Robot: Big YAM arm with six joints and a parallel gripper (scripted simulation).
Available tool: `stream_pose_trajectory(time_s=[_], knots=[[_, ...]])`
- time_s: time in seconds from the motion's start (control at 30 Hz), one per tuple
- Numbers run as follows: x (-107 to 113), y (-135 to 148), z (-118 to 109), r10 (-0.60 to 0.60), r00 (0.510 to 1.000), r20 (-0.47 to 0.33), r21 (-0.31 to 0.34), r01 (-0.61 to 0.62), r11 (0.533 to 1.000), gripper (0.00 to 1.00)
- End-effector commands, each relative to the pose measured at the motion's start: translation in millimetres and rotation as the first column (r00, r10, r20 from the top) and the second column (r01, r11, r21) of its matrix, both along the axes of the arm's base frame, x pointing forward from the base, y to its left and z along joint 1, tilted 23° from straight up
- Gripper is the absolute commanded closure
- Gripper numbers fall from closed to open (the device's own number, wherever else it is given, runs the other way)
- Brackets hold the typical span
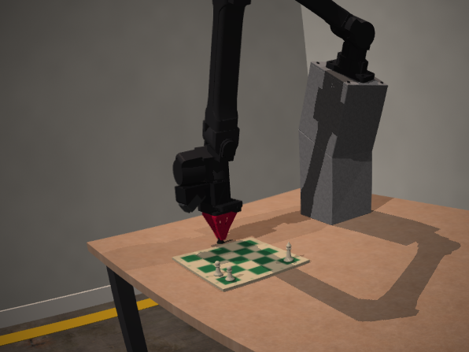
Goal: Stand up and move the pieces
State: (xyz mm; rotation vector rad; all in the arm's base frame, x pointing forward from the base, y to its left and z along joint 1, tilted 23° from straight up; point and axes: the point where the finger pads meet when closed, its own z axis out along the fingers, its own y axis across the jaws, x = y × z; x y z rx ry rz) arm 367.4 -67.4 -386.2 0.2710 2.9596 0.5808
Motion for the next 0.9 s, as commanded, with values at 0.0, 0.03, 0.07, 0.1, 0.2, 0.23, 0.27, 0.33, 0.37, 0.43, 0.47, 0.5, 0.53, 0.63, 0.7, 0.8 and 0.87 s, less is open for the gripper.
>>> stream_pose_trajectory(time_s=[0.0, 0.03, 0.07, 0.1, 0.2, 0.23, 0.27, 0.33, 0.37, 0.43, 0.47, 0.5, 0.53, 0.63, 0.7, 0.8, 0.87], knots=[[8, -5, 2, -0.012, 1.0, 0.016, -0.006, 0.012, 1.0, 0.87], [8, -5, 2, -0.012, 1.0, 0.016, -0.006, 0.012, 1.0, 0.87], [8, -5, 2, -0.012, 1.0, 0.016, -0.006, 0.012, 1.0, 0.87], [8, -5, 2, -0.012, 1.0, 0.016, -0.006, 0.012, 1.0, 0.8], [8, -5, 2, -0.012, 1.0, 0.016, -0.006, 0.012, 1.0, 0.8], [8, -5, 2, -0.012, 1.0, 0.016, -0.006, 0.012, 1.0, 0.8], [8, -5, 2, -0.012, 1.0, 0.016, -0.006, 0.012, 1.0, 0.74], [8, -5, 2, -0.012, 1.0, 0.016, -0.006, 0.012, 1.0, 0.74], [8, -5, 2, -0.012, 1.0, 0.016, -0.006, 0.012, 1.0, 0.67], [8, -5, 2, -0.012, 1.0, 0.016, -0.006, 0.012, 1.0, 0.67], [8, -5, 2, -0.012, 1.0, 0.016, -0.006, 0.012, 1.0, 0.67], [8, -5, 2, -0.012, 1.0, 0.016, -0.006, 0.012, 1.0, 0.67], [8, -5, 2, -0.012, 1.0, 0.016, -0.006, 0.012, 1.0, 0.67], [8, -5, 2, -0.012, 1.0, 0.016, -0.006, 0.012, 1.0, 0.67], [8, -5, 2, -0.012, 1.0, 0.016, -0.007, 0.012, 1.0, 0.67], [11, -8, 7, -0.013, 1.0, 0.023, -0.009, 0.013, 1.0, 0.67], [8, -13, 14, -0.016, 1.0, 0.018, -0.008, 0.016, 1.0, 0.67]])
